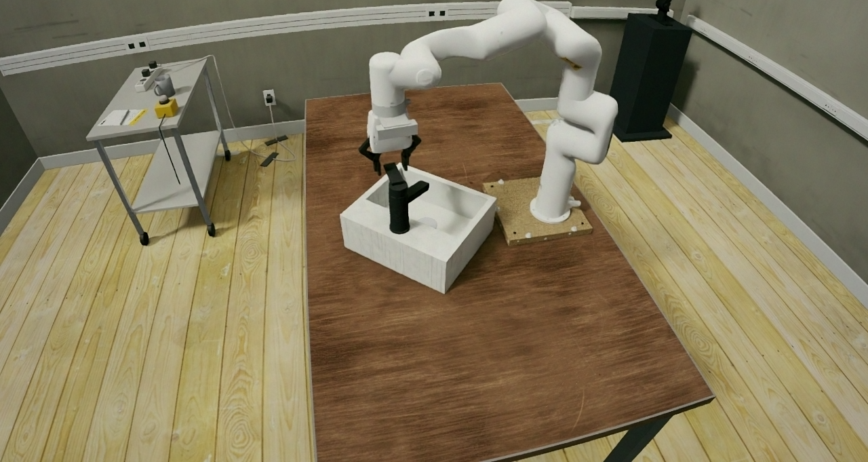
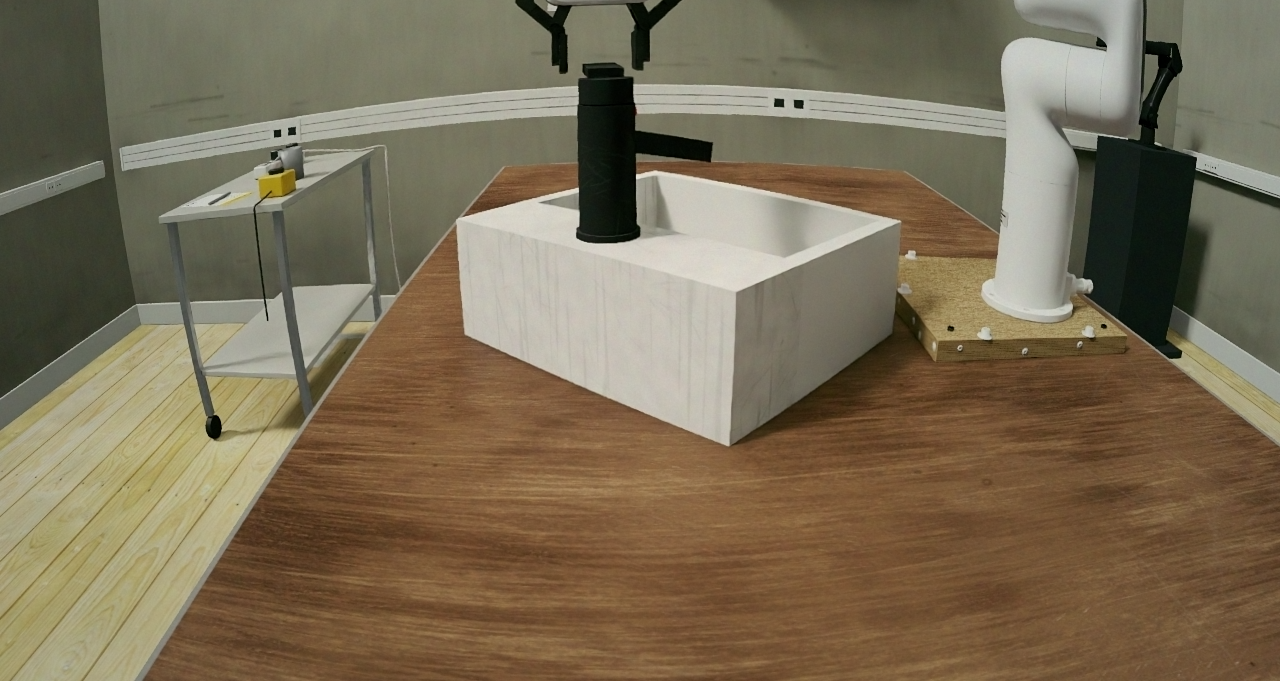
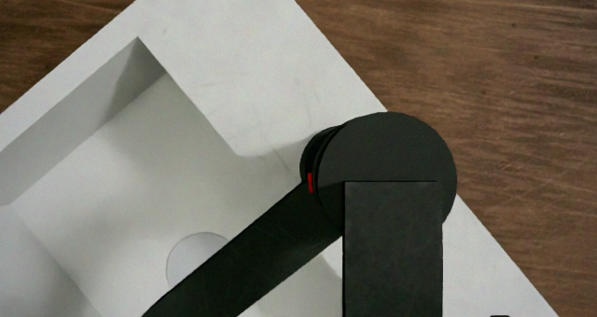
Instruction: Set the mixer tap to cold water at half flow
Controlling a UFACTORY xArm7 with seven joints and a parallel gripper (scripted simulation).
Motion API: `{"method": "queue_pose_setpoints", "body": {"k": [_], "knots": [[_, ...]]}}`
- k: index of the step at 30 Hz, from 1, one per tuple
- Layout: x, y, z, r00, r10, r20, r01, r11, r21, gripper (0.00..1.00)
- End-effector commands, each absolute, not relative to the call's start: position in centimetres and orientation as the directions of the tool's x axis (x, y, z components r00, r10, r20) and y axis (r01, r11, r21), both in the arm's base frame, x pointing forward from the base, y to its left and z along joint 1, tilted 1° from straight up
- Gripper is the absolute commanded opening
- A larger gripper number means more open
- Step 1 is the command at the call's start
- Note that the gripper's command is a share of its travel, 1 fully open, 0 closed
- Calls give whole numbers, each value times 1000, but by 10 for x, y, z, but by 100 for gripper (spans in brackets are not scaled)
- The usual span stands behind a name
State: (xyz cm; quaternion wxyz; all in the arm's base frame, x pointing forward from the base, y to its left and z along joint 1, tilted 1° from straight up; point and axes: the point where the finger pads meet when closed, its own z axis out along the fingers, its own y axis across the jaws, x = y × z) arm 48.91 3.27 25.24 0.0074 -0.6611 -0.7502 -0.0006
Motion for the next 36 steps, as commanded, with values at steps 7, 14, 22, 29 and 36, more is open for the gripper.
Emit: {"method": "queue_pose_setpoints", "body": {"k": [7,14,22,29,36], "knots": [[490,33,244,-126,992,12,992,126,-5,69],[490,33,241,-126,992,12,992,126,-5,69],[490,33,237,-126,992,12,992,126,-5,69],[490,33,237,-126,992,12,992,126,-5,69],[490,33,237,-126,992,12,992,126,-5,69]]}}
